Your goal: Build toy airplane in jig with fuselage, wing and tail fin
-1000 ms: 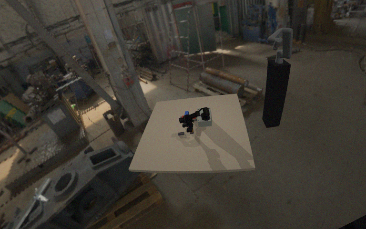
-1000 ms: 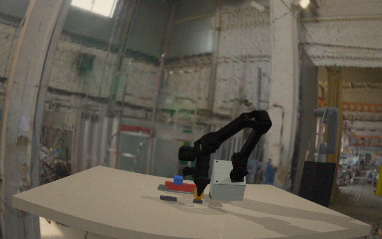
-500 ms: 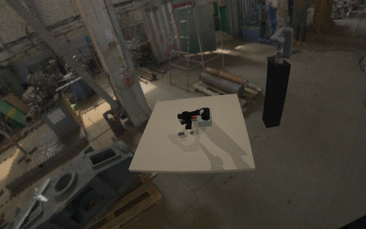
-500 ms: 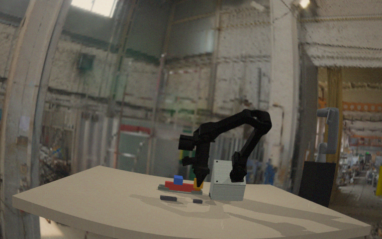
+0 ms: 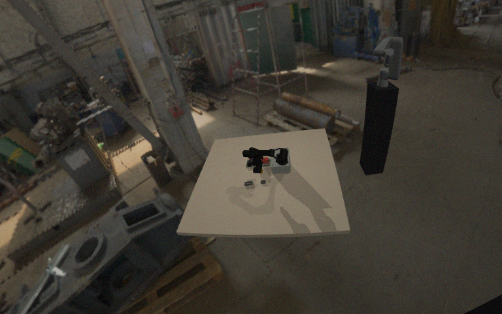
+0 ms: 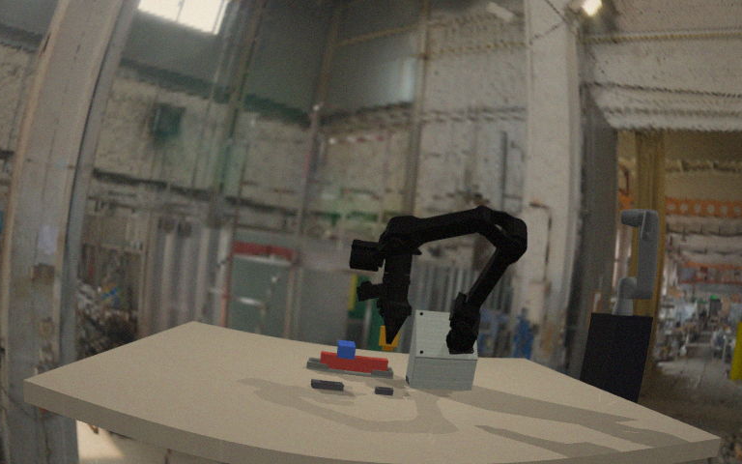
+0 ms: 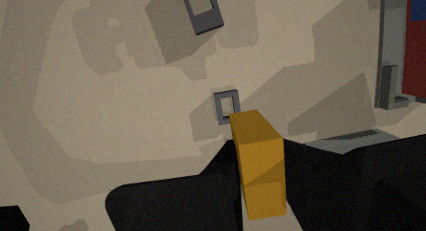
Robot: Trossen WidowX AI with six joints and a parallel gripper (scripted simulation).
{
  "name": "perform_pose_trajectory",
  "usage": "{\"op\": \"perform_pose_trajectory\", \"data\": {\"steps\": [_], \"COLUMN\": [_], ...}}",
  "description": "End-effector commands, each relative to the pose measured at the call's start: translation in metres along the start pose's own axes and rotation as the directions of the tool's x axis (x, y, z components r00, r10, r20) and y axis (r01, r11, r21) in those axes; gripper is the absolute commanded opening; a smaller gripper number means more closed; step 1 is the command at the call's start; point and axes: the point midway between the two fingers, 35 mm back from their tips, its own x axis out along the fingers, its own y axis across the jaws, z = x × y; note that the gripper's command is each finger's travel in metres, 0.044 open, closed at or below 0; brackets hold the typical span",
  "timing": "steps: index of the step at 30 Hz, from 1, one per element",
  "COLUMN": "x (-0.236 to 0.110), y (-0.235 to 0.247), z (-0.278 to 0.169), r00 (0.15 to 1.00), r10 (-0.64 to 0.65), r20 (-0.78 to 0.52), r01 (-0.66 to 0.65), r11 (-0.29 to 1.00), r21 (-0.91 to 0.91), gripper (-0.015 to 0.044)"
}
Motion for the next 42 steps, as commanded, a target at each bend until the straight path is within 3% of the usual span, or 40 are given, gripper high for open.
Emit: {"op": "perform_pose_trajectory", "data": {"steps": [1,12,42], "x": [-0.014,-0.028,-0.021], "y": [0.001,-0.002,-0.089], "z": [-0.002,-0.002,0.024], "r00": [1.0,1.0,1.0], "r10": [0.0,0.009,-0.019], "r20": [0.002,0.005,0.004], "r01": [0.0,-0.009,0.019], "r11": [1.0,1.0,1.0], "r21": [-0.005,0.0,0.005], "gripper": [0.0,0.0,0.0]}}
